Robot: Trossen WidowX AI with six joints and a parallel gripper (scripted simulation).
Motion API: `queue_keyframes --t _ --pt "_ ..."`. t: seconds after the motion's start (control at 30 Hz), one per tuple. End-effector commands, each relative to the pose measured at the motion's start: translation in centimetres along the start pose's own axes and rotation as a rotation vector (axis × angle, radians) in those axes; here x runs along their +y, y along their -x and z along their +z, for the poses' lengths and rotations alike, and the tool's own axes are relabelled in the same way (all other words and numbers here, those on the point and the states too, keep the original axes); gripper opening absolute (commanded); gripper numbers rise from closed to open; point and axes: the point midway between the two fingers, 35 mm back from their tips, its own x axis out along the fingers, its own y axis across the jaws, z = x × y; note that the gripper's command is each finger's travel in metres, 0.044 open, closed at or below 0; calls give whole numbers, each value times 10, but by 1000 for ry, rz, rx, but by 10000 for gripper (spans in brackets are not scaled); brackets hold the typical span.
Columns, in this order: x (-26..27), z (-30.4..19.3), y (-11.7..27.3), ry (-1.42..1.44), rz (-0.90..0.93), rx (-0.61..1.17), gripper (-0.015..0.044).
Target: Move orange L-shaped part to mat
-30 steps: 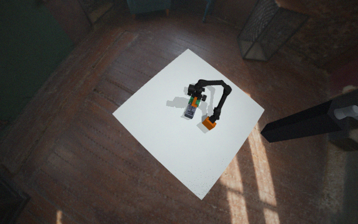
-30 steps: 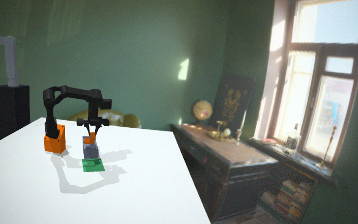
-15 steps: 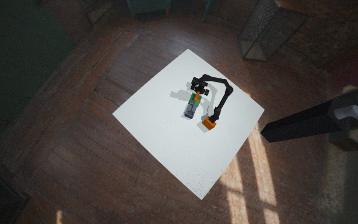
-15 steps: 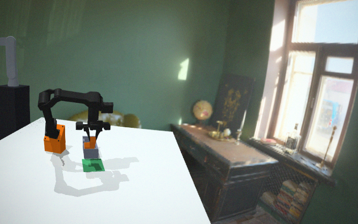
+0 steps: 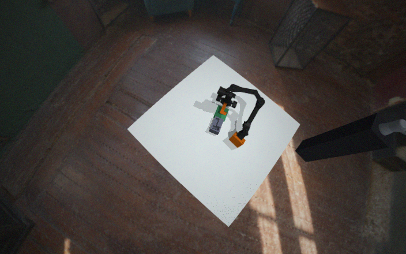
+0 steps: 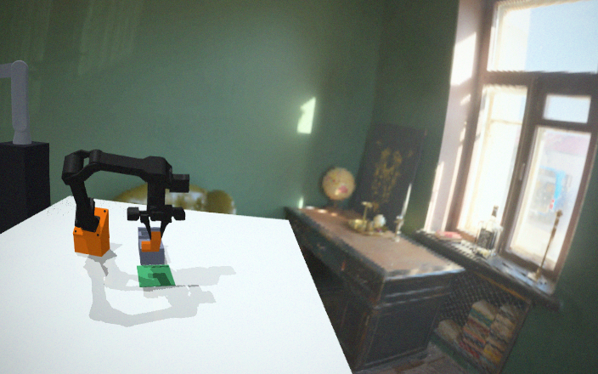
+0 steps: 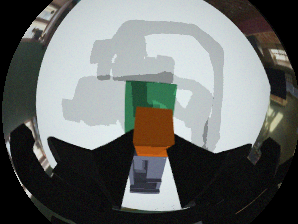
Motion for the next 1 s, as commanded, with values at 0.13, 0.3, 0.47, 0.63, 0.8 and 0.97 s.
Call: queue_keyframes --t 0.13,0.3,0.47,0.63,0.8,0.97 --pt "-2 0 -15 8 -7 -4 0" --pt "-2 0 -22 7 -7 -4 0" --pt "-2 0 -30 7 -7 -5 0" --pt "-2 0 -38 7 -7 -5 0" --pt "-2 0 -46 7 -7 -5 0" --pt "-2 0 -54 7 -7 -6 0"
